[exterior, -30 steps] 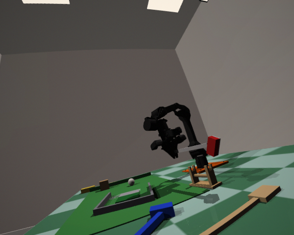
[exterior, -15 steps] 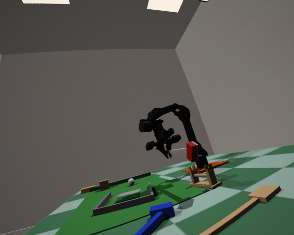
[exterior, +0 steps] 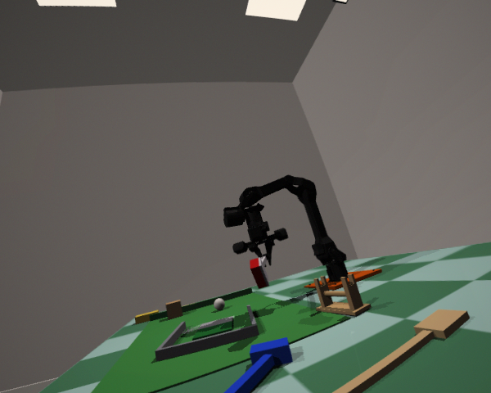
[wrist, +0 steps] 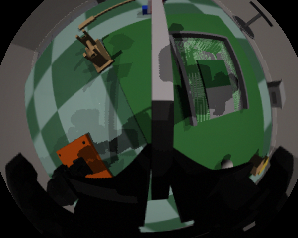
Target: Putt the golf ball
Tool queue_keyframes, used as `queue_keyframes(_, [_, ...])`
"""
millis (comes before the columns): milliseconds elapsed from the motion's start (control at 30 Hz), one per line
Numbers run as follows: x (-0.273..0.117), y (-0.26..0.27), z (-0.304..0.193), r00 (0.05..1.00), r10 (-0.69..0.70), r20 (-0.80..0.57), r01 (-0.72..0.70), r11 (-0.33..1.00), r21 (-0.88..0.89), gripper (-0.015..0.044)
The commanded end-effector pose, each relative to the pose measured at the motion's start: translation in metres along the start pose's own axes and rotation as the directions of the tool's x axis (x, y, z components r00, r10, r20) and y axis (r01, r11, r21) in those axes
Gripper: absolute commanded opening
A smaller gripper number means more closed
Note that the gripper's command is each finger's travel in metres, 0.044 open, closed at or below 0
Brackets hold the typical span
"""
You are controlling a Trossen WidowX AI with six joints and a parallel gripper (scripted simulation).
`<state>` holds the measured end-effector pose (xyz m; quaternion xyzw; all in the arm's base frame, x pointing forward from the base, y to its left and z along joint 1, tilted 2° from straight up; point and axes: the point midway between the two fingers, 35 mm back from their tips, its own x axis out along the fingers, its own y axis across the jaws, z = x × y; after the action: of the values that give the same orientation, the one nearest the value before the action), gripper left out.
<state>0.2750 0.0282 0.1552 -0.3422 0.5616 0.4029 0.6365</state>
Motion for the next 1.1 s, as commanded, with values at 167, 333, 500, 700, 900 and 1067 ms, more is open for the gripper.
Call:
queue_keyframes(167, [-0.014,-0.022,-0.04,0.999,-0.042,-0.022,0.045,0.973,0.225,0.0])
queue_keyframes(333, [-0.02,-0.031,-0.064,0.998,-0.053,-0.042,0.065,0.929,0.365,0.0])
queue_keyframes(500, [-0.027,-0.037,-0.088,0.996,-0.068,-0.059,0.088,0.872,0.481,0.0])
queue_keyframes(700, [-0.035,-0.042,-0.118,0.993,-0.085,-0.079,0.116,0.793,0.599,0.0])
queue_keyframes(900, [-0.042,-0.043,-0.146,0.991,-0.083,-0.106,0.134,0.677,0.723,0.0])
queue_keyframes(1067, [-0.048,-0.042,-0.172,0.989,-0.076,-0.129,0.15,0.553,0.819,0.0])
